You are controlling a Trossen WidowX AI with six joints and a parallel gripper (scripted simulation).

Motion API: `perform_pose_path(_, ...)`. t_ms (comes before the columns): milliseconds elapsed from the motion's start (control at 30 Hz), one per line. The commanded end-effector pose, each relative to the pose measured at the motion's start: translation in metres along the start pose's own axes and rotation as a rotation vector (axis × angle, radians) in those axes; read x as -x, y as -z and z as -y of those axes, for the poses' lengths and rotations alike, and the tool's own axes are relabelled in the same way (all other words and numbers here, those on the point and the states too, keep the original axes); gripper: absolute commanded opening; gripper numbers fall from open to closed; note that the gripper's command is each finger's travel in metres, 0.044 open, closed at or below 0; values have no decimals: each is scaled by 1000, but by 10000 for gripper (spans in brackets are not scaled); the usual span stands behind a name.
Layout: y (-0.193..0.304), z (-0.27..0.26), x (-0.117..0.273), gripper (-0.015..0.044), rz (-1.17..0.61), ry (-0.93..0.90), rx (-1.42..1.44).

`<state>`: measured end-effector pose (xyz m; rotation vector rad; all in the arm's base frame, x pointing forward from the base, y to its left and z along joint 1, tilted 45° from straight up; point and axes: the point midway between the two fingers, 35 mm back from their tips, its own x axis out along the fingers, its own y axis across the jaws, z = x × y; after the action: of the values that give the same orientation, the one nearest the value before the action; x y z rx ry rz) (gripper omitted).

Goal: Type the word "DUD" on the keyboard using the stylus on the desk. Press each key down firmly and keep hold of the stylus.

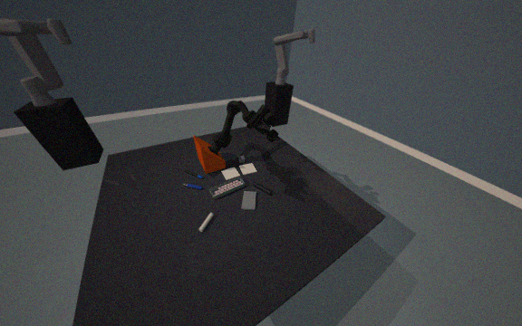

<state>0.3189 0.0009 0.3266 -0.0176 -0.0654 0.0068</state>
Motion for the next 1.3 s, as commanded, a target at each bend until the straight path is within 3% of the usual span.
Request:
perform_pose_path(0, 3, 0, -1, 414, -11, -4, 2)
perform_pose_path(267, 121, -21, -26, 204, -485, -203, 16)
perform_pose_path(533, 239, -47, 8, 0, -1016, -459, -141)
perform_pose_path(800, 303, -77, 76, 0, -1499, -691, -550)
perform_pose_path(1267, 316, -64, 75, 0, -1509, -692, -560)
